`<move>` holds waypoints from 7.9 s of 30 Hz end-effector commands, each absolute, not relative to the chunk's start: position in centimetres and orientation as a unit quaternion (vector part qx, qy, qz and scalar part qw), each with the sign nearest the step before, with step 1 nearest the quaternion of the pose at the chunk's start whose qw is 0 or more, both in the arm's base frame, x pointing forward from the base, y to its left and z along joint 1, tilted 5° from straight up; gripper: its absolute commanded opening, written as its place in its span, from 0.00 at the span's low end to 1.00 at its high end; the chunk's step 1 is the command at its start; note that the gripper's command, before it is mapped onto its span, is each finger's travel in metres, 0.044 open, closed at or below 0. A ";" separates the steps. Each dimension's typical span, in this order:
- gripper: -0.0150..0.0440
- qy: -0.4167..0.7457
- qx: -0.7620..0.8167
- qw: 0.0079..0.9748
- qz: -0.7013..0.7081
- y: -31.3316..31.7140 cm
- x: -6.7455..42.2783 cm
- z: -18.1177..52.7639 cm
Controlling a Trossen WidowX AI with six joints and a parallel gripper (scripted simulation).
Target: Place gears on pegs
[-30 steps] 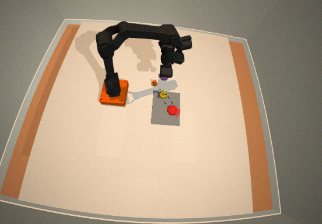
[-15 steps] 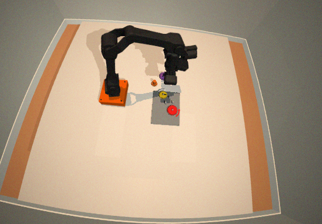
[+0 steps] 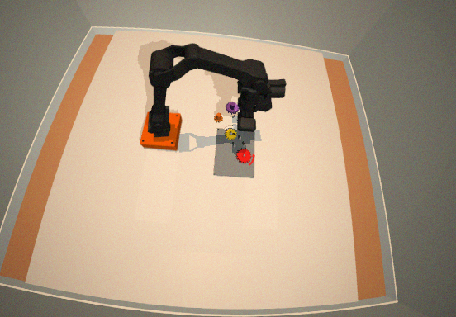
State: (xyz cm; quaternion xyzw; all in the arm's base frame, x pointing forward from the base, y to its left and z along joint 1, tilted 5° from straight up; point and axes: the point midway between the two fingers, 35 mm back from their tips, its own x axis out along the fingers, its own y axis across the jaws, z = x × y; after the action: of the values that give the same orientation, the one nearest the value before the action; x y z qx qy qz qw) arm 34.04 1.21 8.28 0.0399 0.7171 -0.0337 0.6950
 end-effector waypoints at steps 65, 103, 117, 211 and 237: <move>0.25 0.720 -0.041 0.691 0.047 -7.1 35.4 3.4; 0.25 0.721 0.045 0.691 -0.042 -7.0 35.3 0.6; 0.25 0.719 -0.052 0.690 0.059 -7.1 35.3 0.2; 0.47 0.536 0.475 0.498 -0.489 7.0 24.7 -0.5; 0.25 0.536 0.475 0.498 -0.489 7.0 25.6 3.0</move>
State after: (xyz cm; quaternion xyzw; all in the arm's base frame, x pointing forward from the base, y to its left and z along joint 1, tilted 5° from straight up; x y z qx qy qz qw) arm 25.45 6.92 2.35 0.4743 0.5349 -0.4917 0.4972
